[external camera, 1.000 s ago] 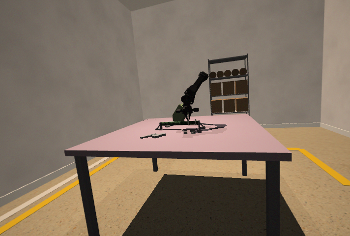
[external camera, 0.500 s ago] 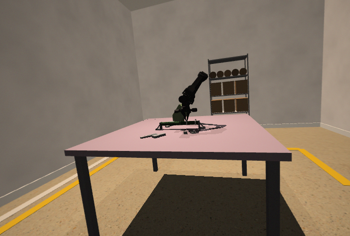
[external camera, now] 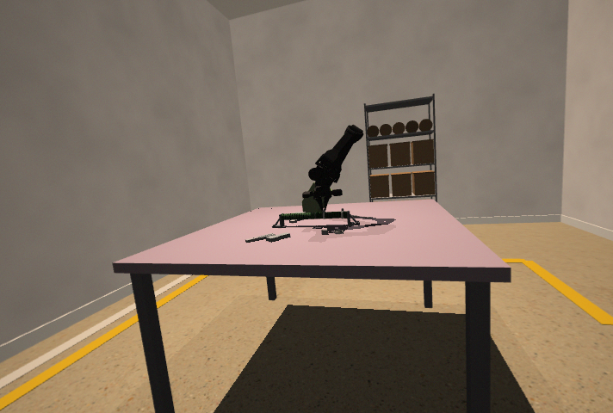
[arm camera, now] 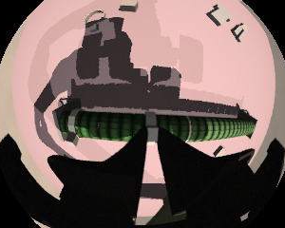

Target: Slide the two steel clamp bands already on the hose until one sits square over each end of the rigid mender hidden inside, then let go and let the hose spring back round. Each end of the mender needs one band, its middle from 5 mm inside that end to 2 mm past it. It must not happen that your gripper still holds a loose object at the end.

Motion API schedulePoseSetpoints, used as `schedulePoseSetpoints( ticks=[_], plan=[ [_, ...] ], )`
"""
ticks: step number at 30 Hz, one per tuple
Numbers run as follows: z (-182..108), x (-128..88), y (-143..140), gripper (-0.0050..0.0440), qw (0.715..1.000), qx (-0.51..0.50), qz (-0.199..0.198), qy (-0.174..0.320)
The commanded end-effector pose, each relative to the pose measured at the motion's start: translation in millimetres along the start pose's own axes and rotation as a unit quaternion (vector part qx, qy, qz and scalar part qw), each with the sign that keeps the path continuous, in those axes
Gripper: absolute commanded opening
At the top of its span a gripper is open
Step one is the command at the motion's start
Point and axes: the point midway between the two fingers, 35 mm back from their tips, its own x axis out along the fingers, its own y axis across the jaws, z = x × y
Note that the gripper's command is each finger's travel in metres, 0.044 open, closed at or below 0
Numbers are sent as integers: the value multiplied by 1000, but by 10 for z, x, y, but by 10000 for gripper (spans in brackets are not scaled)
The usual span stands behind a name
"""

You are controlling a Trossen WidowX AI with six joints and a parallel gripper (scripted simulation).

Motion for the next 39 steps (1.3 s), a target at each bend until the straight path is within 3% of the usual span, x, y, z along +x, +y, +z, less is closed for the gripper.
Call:
schedulePoseSetpoints(
  ticks=[1,39],
  plan=[
    [-3,8,-70,0,1000,0,1,1],
    [-6,8,-445,0,1000,0,1,1]
  ],
)
